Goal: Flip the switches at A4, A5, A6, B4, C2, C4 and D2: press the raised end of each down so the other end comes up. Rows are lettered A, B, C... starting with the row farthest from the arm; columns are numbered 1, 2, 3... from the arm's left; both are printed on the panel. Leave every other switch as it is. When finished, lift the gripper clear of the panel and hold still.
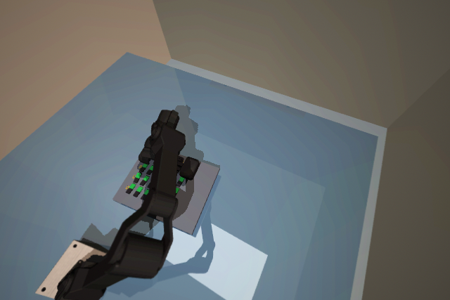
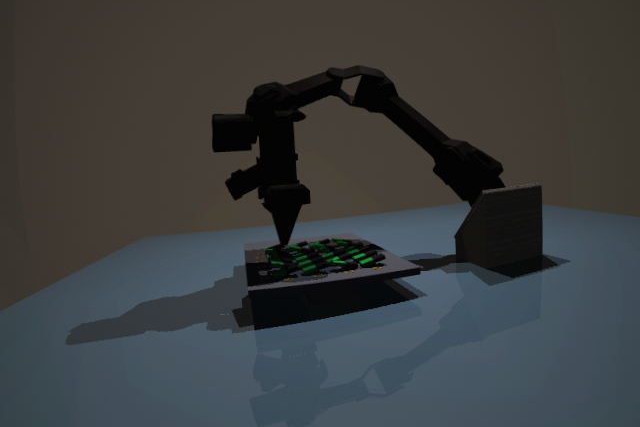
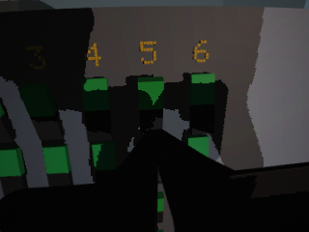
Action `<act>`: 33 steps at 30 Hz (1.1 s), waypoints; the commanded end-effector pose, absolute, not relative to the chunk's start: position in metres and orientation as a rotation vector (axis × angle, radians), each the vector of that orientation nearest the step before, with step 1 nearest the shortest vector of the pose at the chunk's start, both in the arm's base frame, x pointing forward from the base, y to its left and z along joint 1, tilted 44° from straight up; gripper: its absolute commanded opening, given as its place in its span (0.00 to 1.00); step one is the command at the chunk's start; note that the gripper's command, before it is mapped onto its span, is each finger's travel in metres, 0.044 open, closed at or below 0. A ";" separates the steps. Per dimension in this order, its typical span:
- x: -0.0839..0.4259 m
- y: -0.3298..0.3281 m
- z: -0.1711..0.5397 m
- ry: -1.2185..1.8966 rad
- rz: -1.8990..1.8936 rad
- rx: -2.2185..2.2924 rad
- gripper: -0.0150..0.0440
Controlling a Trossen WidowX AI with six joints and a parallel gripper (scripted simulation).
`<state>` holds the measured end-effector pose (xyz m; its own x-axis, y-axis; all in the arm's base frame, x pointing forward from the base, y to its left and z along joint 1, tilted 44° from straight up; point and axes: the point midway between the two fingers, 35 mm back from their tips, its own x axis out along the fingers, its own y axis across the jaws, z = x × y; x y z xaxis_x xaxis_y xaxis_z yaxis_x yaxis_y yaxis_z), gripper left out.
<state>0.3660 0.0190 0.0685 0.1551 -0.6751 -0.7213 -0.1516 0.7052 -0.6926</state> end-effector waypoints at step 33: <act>0.373 0.003 0.091 1.366 -0.420 -0.746 0.25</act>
<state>0.3737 0.0058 0.0948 0.1862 -0.6636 -0.7246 -0.1422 0.7115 -0.6882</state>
